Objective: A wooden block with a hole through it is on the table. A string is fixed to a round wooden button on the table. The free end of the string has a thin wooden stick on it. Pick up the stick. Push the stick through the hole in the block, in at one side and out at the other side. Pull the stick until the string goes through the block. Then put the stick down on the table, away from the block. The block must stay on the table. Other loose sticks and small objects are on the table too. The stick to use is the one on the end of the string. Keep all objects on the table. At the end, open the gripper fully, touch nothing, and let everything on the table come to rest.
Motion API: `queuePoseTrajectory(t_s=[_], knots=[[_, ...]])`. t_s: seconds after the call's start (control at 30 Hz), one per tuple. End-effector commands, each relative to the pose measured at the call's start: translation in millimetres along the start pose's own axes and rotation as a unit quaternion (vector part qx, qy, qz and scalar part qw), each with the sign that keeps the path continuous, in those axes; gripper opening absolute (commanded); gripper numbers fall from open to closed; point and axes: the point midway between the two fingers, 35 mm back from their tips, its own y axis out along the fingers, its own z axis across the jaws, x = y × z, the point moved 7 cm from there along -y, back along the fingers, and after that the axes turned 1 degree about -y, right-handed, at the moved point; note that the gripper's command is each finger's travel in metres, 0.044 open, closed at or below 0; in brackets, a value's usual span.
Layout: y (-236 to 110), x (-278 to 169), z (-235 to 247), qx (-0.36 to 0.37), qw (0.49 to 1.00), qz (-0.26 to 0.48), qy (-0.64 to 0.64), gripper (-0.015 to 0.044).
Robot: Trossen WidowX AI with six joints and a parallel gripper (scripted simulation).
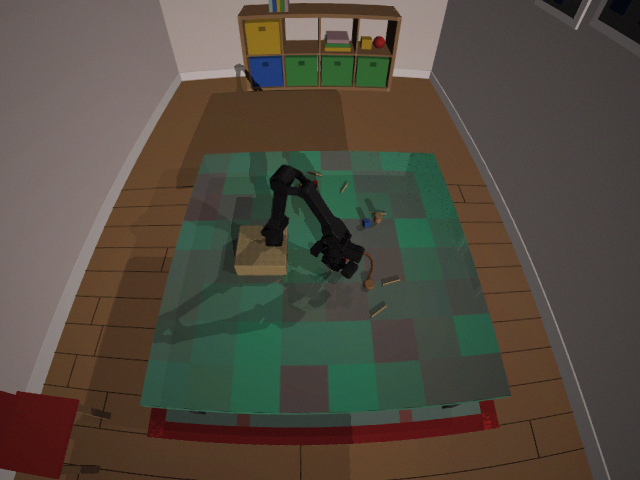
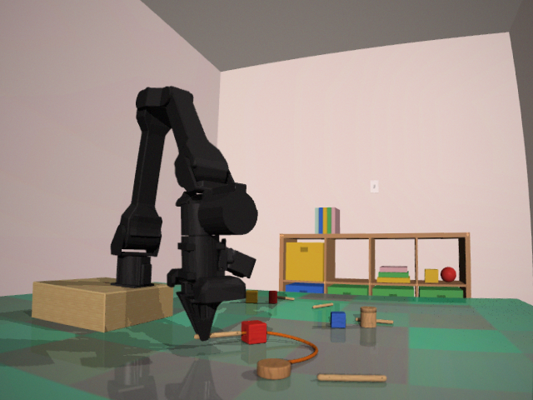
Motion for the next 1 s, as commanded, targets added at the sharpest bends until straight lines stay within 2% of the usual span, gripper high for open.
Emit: queuePoseTrajectory(t_s=[0.0, 0.97], knots=[[-1, -5, 0, 0.0, 1.0, -0.002, 0.004, 0.0], [-3, -39, 7, 0.0, 0.999, -0.002, 0.036, 0.0]])
